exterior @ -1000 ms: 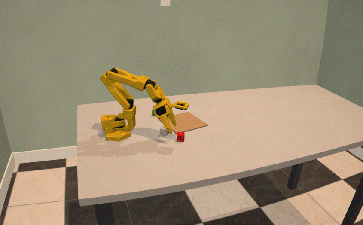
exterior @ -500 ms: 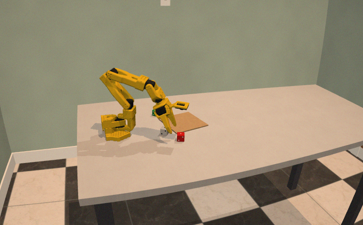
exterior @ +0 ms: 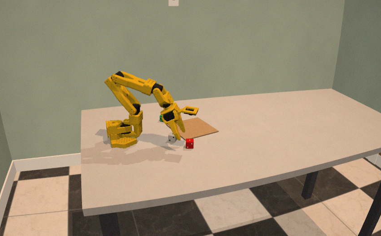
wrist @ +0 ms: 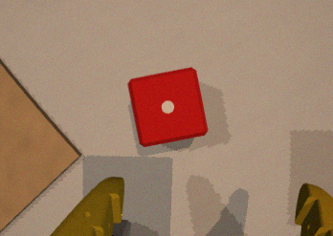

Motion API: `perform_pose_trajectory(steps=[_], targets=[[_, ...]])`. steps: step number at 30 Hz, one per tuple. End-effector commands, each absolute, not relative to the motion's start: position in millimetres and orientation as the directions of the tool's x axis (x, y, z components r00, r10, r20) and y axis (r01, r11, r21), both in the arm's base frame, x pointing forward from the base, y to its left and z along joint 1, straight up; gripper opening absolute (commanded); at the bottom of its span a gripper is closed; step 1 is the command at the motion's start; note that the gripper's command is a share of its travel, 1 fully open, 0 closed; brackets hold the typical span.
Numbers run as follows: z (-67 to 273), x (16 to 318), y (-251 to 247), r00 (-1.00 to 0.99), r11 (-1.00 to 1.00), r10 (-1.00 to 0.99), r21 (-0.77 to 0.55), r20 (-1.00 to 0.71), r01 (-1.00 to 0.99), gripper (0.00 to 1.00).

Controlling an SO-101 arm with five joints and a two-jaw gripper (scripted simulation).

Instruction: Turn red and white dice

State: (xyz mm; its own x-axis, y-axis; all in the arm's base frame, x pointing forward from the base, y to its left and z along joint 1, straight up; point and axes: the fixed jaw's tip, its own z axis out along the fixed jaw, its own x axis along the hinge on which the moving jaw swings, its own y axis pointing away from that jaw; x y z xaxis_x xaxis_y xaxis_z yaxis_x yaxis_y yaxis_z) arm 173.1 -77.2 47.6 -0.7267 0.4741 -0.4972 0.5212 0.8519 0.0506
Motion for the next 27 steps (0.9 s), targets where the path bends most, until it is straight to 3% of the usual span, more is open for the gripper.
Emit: perform_pose_trajectory(steps=[1,27], targets=[[55.4,177.5,-80.5,-0.696,0.845,0.476,0.061,-0.538,0.531,0.31],[54.8,134.2,-26.6,-0.781,0.939,0.318,0.061,-0.538,0.34,0.31]])
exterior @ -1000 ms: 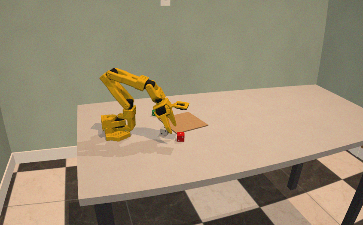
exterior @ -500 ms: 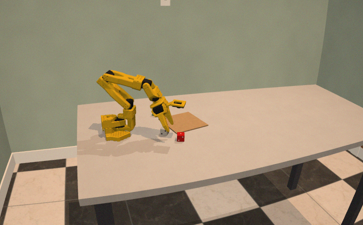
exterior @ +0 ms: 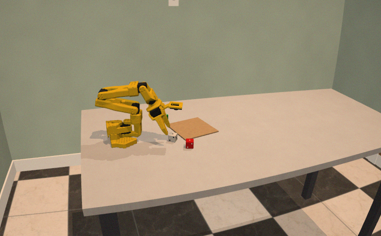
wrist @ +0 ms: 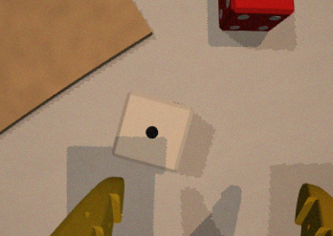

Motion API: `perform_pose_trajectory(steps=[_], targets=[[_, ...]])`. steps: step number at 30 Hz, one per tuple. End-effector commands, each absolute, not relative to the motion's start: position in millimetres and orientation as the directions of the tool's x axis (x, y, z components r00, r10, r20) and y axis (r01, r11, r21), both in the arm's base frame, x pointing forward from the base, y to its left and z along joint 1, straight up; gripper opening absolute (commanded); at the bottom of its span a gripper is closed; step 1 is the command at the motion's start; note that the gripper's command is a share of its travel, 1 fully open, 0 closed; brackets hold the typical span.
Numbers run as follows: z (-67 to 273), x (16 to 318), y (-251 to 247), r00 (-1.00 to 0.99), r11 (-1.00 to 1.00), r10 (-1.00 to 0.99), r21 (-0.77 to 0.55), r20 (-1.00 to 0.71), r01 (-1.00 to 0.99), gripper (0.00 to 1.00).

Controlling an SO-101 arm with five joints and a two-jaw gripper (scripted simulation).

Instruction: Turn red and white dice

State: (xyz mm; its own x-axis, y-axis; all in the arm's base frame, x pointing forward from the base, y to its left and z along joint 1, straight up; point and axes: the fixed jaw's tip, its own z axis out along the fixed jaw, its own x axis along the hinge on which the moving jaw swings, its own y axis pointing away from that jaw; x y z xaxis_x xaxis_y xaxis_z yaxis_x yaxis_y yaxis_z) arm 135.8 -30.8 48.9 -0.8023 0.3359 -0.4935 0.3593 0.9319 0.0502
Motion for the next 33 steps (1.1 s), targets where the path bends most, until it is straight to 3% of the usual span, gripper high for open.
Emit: perform_pose_trajectory(steps=[1,33], targets=[[54.5,133.6,-26.0,-0.782,0.94,0.315,0.061,-0.538,0.336,0.31],[51.6,130.6,-22.9,-0.801,0.945,0.305,0.058,-0.516,0.322,0.31]])
